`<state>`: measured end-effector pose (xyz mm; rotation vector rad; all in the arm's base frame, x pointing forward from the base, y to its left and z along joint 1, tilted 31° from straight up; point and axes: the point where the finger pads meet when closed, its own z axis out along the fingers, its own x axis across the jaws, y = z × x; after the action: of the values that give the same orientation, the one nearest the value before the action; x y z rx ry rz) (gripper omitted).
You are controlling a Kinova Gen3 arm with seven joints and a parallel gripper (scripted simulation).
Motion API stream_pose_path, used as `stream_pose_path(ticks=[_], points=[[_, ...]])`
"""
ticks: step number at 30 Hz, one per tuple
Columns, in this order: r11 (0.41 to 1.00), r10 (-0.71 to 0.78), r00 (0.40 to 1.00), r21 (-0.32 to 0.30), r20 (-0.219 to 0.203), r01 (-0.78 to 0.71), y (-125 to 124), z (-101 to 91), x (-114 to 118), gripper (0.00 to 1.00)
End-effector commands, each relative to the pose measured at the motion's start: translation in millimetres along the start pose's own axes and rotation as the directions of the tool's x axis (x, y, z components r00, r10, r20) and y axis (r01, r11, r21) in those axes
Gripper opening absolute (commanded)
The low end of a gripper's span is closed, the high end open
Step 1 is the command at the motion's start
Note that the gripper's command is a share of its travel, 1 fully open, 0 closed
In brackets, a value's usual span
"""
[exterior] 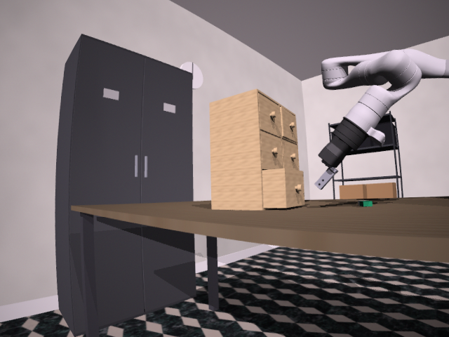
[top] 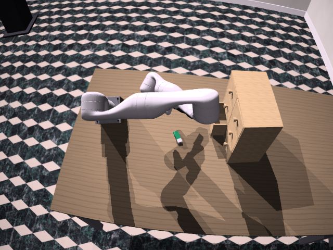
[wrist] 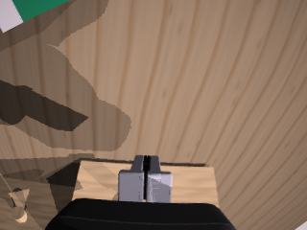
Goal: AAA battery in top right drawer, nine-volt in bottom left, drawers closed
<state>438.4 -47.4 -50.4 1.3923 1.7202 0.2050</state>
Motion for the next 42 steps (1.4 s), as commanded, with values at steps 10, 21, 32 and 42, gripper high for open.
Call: stream_pose_path(ticks=[10,21,32,42], points=[[1.000,0.000,1.000,-0.002,0.000,0.000,1.0,-0.2,0.1,0.00],[1.000,0.000,1.000,-0.002,0.000,0.000,1.0,-0.2,0.1,0.00],[1.000,0.000,1.000,-0.002,0.000,0.000,1.7,0.5,0.1,0.00],[1.000,0.000,1.000,-0.002,0.000,0.000,5.1,3.9,0.1,0.00]])
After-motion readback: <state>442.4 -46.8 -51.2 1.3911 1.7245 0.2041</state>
